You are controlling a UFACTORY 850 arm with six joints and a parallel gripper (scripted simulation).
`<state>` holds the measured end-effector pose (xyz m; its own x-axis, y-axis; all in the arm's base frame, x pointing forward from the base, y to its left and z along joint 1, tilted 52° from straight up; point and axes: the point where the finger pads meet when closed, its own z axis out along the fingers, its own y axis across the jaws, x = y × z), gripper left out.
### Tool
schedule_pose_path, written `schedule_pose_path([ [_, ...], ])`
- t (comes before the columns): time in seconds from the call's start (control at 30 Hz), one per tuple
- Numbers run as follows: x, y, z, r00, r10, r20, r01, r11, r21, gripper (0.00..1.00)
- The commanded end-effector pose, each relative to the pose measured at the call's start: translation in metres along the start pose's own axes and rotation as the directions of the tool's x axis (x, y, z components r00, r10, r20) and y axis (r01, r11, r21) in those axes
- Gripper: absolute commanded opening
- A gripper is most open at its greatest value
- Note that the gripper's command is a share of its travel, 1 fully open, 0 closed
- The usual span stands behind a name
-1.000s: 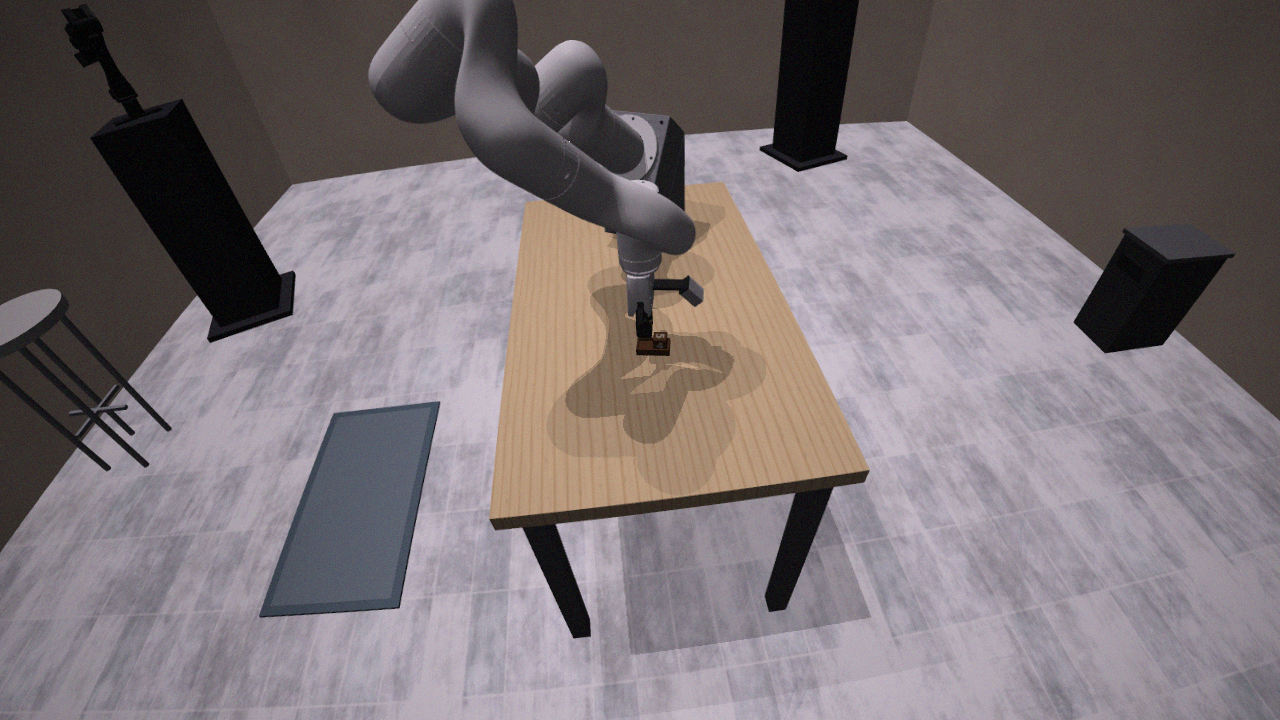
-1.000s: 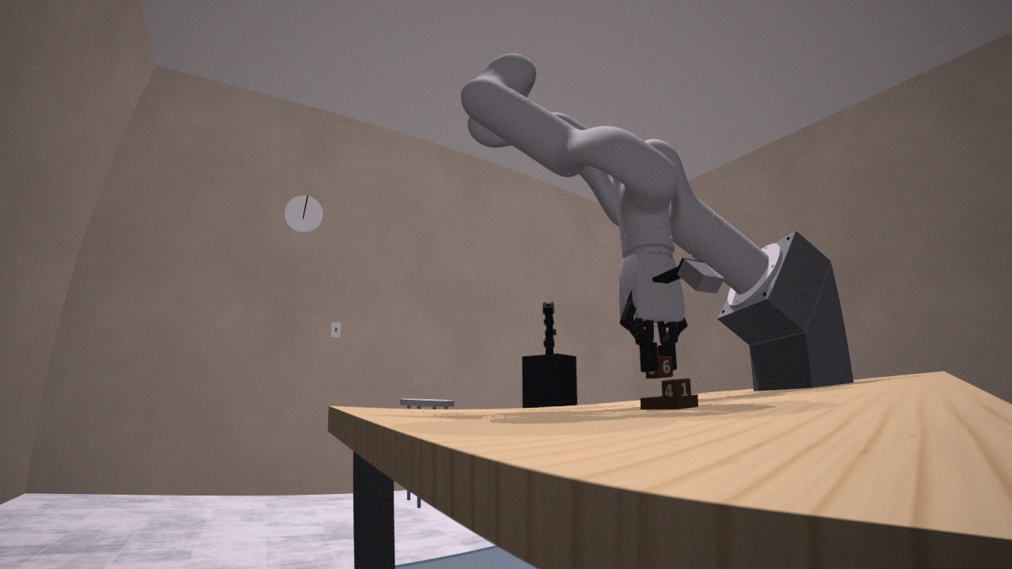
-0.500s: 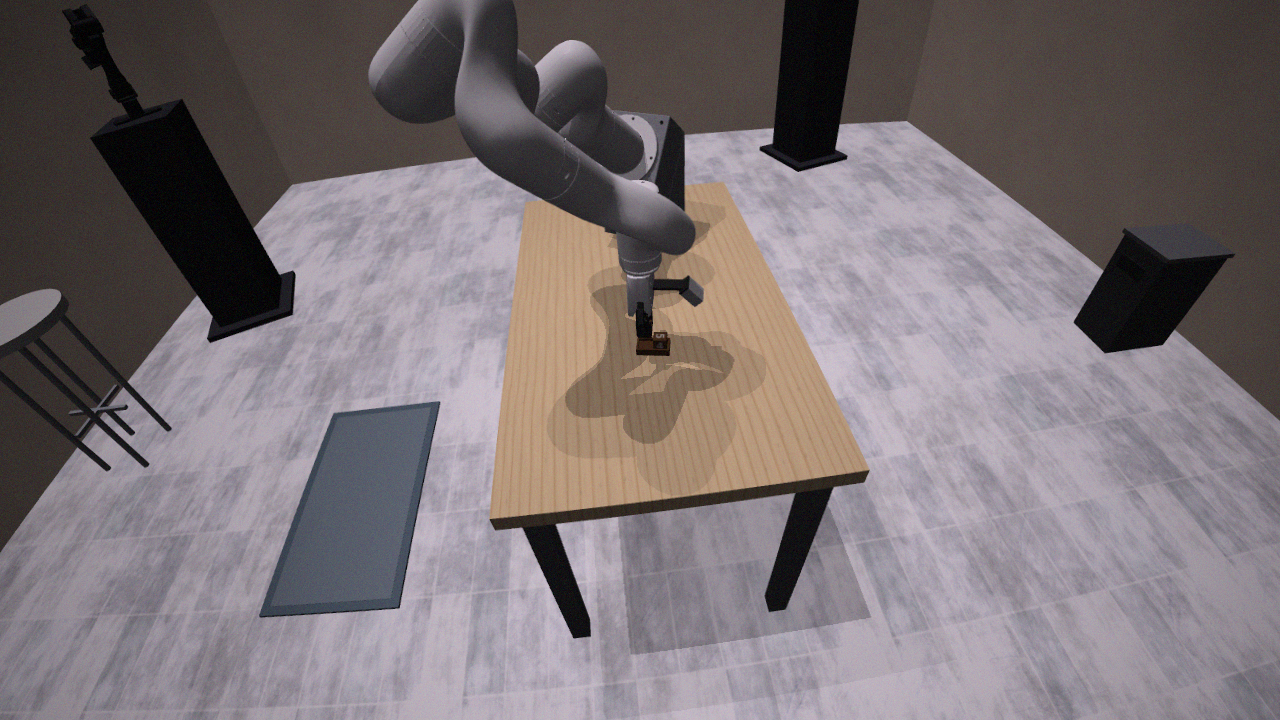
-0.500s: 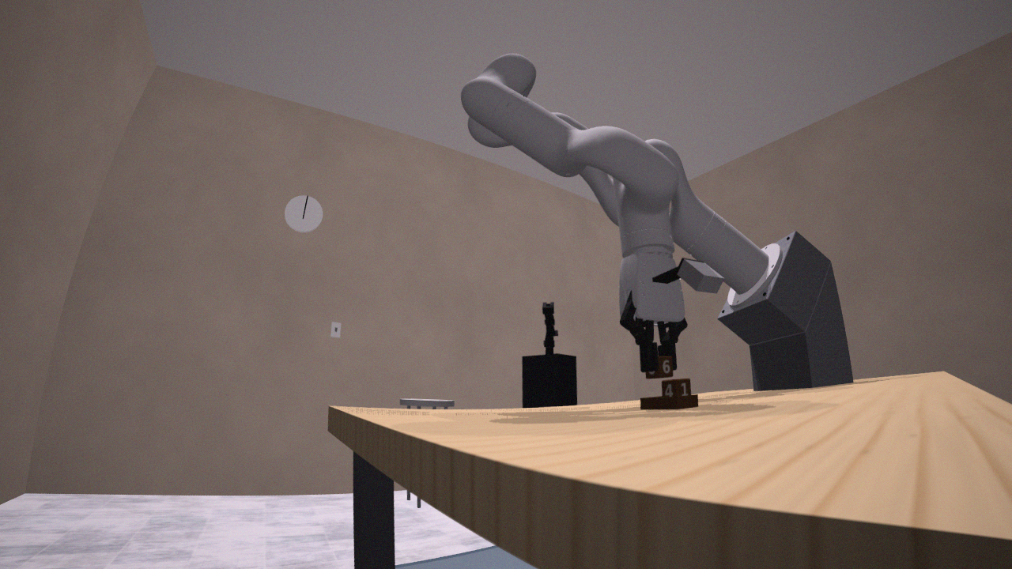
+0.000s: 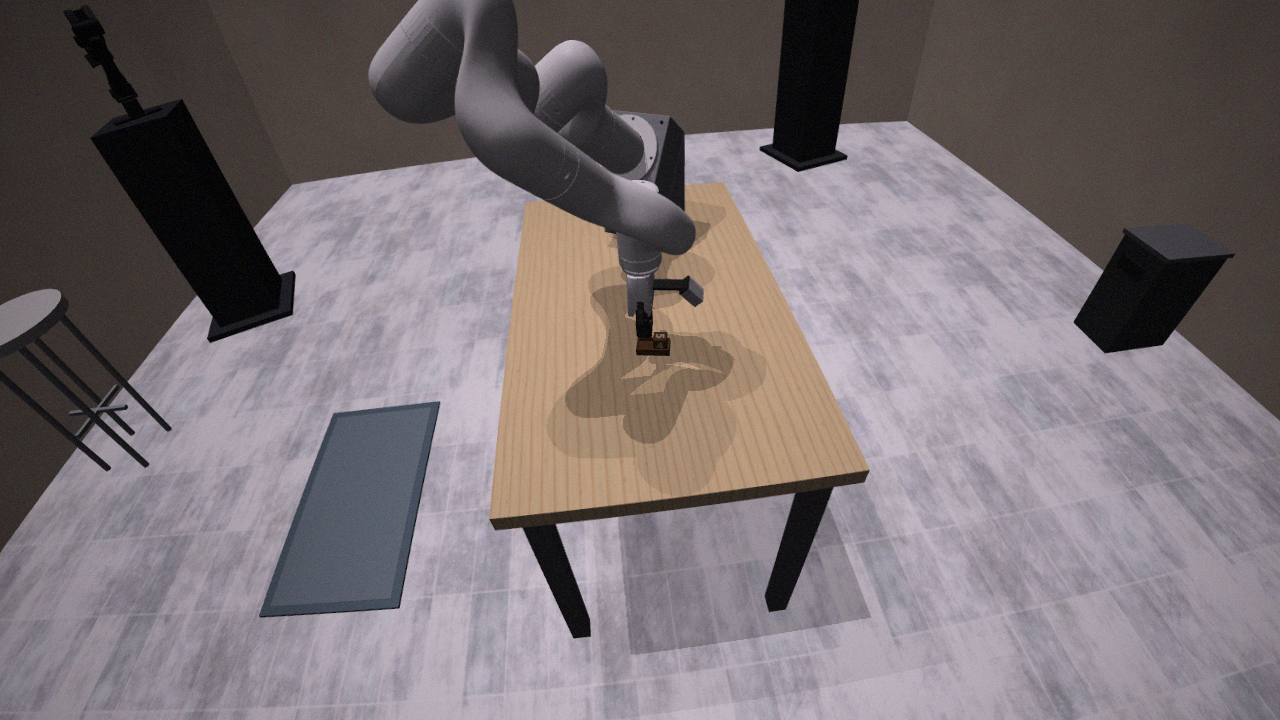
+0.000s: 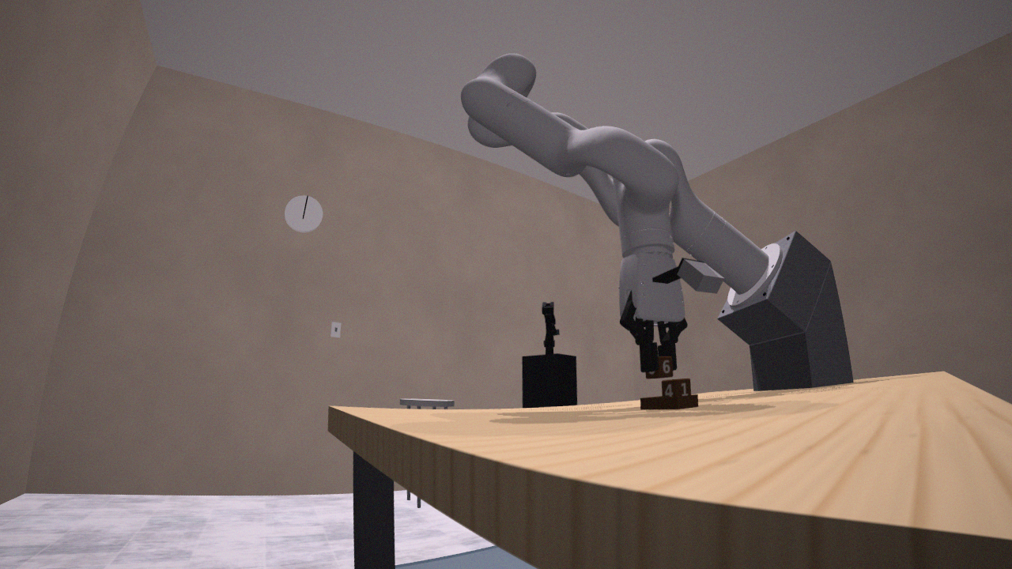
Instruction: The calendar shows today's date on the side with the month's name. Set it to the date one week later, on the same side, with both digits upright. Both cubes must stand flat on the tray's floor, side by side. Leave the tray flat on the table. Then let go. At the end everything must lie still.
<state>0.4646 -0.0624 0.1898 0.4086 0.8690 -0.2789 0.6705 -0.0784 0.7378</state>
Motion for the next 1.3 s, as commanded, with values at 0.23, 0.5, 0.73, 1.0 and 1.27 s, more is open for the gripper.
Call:
schedule_pose_path([
  [0.23, 0.000, 0.000, 0.003, 1.000, 0.000, 0.000, 0.000, 1.000, 0.000, 0.27],
  [0.5, 0.000, 0.000, 0.007, 1.000, 0.000, 0.000, 0.000, 1.000, 0.000, 0.27],
  [0.73, 0.000, 0.000, 0.013, 1.000, 0.000, 0.000, 0.000, 1.000, 0.000, 0.27],
  [1.0, 0.000, 0.000, 0.018, 1.000, 0.000, 0.000, 0.000, 1.000, 0.000, 0.27],
  [1.27, 0.000, 0.000, 0.023, 1.000, 0.000, 0.000, 0.000, 1.000, 0.000, 0.27],
])
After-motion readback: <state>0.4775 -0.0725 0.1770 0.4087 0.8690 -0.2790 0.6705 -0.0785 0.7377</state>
